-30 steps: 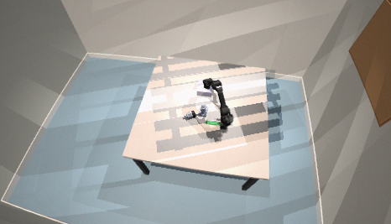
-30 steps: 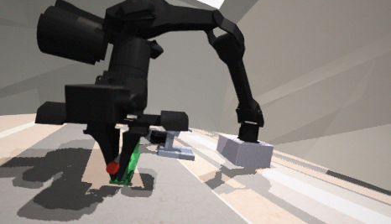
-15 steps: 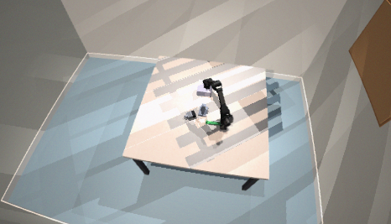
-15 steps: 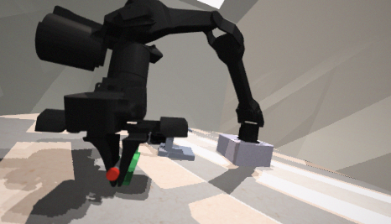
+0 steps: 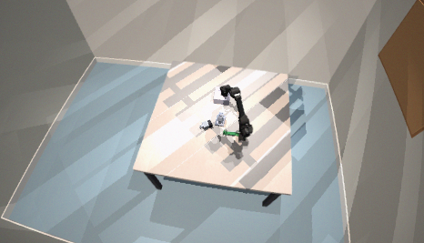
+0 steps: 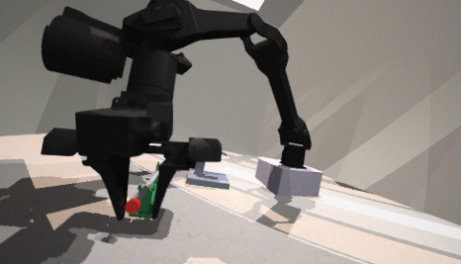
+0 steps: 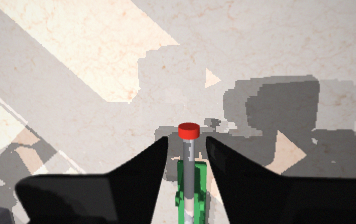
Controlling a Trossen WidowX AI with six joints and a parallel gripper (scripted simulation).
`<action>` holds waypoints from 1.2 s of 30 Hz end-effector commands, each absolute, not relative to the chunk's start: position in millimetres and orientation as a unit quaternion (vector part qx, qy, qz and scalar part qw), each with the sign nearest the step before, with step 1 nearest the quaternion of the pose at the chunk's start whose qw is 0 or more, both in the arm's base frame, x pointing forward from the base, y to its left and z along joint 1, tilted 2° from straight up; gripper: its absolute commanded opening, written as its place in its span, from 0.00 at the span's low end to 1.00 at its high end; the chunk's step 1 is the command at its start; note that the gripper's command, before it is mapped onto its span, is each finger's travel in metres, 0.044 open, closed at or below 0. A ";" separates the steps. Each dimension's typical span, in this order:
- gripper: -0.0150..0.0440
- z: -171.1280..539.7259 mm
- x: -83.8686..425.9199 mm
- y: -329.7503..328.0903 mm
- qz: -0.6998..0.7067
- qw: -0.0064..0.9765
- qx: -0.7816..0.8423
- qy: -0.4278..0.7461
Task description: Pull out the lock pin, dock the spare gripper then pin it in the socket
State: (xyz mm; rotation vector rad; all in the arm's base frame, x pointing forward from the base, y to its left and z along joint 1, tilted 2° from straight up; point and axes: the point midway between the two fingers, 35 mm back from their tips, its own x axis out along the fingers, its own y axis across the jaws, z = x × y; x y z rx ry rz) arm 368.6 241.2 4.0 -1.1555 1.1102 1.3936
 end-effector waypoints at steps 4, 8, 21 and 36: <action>0.59 14.1 367.9 241.0 0.573 0.487 -0.475 0.456; 0.59 18.8 364.9 239.4 0.574 0.482 -0.473 0.462; 0.59 33.9 356.9 235.0 0.578 0.469 -0.468 0.476; 0.59 54.0 348.6 230.6 0.582 0.455 -0.463 0.490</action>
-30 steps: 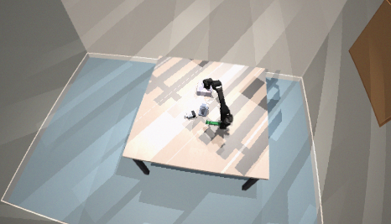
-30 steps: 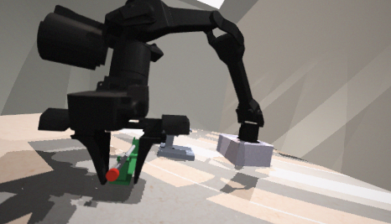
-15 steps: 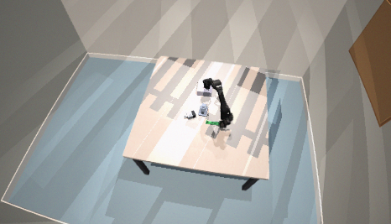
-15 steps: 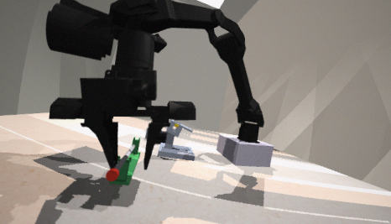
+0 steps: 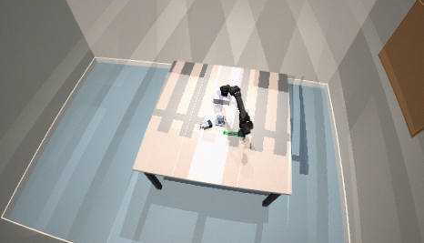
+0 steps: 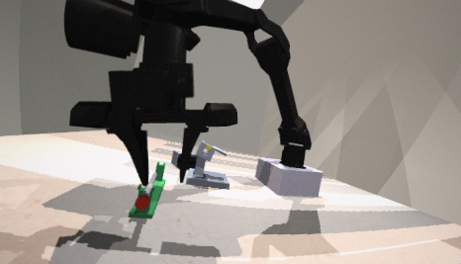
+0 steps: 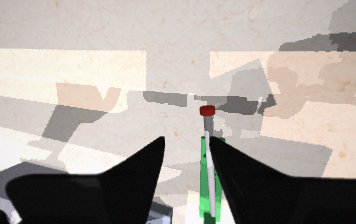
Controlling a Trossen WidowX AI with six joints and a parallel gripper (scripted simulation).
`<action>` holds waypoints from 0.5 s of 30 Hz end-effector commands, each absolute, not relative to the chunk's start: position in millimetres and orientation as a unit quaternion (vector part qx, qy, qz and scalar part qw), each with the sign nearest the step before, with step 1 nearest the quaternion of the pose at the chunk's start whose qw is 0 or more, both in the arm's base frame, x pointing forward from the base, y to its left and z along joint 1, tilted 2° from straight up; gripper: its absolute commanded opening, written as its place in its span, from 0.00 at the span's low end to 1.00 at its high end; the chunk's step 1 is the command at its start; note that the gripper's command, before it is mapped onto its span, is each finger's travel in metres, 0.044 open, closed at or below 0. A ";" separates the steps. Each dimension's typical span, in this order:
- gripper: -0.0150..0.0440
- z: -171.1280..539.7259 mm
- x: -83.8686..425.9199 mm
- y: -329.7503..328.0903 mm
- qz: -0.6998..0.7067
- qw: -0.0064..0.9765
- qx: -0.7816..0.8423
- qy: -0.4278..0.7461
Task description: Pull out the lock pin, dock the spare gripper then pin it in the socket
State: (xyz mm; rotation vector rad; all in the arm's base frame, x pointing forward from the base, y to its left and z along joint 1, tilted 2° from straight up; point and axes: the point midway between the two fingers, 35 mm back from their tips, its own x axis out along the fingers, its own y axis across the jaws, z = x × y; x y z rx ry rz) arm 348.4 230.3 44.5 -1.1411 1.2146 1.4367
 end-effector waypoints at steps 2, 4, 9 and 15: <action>0.59 56.8 347.5 230.0 0.582 0.453 -0.462 0.492; 0.59 59.6 346.5 229.5 0.582 0.452 -0.461 0.494; 0.59 66.6 344.2 228.3 0.583 0.447 -0.460 0.498; 0.64 65.2 341.8 226.8 0.585 0.442 -0.458 0.504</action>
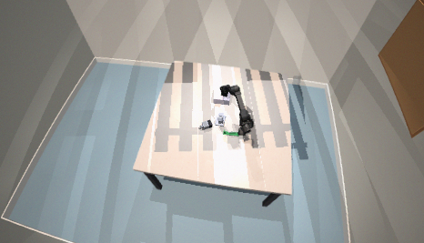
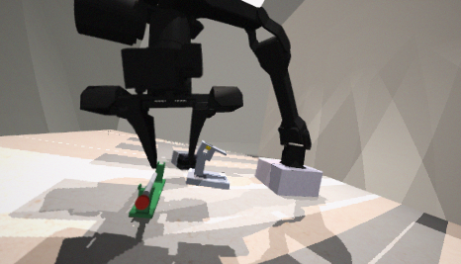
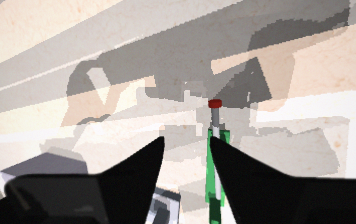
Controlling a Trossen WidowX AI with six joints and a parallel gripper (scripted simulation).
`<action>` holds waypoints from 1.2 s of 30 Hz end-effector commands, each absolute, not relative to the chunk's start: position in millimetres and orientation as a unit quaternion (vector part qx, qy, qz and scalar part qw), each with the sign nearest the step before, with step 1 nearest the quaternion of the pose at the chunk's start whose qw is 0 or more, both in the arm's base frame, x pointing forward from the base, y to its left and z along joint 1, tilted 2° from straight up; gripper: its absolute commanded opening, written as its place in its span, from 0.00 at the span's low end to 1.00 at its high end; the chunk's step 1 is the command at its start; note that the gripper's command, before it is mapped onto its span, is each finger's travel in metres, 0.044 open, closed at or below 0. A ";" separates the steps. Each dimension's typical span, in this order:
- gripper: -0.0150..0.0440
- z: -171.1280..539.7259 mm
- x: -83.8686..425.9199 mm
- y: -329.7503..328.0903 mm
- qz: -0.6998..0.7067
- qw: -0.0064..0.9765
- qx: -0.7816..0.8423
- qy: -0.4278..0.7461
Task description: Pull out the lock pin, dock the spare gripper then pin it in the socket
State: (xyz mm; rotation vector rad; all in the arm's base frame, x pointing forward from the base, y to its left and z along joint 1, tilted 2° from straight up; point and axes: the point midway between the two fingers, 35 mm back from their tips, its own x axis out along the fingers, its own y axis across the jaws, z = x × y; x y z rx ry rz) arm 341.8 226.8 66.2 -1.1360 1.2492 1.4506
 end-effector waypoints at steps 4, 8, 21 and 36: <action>0.82 65.2 341.8 226.8 0.585 0.442 -0.458 0.504; 0.64 91.9 353.8 205.9 0.581 0.466 -0.484 0.459; 0.56 106.0 368.6 175.5 0.566 0.495 -0.525 0.398; 0.56 49.9 370.9 177.2 0.567 0.496 -0.524 0.398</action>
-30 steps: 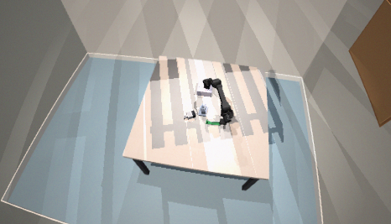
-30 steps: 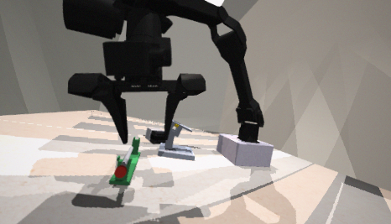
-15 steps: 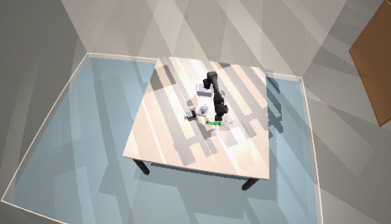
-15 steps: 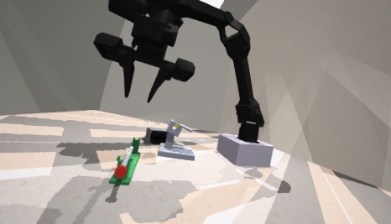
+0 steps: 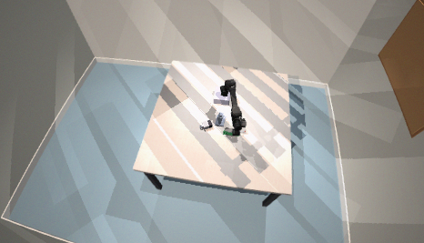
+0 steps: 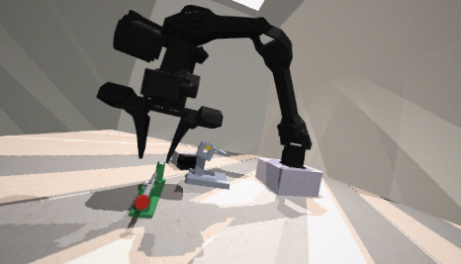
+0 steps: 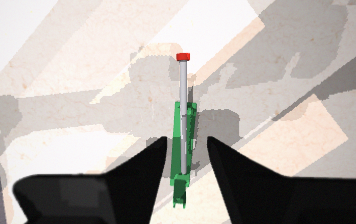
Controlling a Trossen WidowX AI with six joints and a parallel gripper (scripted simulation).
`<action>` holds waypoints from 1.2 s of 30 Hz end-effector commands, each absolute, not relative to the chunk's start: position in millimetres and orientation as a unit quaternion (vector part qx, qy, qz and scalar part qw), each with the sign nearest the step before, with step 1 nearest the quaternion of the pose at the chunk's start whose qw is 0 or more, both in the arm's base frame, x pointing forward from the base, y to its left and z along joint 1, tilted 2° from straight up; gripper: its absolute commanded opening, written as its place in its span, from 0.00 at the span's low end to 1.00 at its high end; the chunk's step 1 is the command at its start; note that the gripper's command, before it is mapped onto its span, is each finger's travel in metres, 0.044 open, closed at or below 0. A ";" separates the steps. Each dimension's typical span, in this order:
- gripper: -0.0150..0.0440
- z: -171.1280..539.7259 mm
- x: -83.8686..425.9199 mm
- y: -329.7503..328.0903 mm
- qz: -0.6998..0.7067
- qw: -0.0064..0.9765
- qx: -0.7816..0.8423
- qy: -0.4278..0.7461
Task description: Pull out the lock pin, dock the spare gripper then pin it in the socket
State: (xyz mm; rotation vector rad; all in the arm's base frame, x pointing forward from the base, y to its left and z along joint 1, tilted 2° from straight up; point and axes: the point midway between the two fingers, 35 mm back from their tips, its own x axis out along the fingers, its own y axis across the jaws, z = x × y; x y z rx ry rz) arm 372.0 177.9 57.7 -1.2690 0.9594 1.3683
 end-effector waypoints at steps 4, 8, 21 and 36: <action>0.56 43.4 371.8 177.2 0.567 0.496 -0.524 0.398; 0.56 36.8 372.5 177.1 0.567 0.496 -0.524 0.398; 0.56 15.6 374.0 176.2 0.567 0.496 -0.524 0.398; 0.56 -1.4 374.4 175.0 0.567 0.495 -0.524 0.398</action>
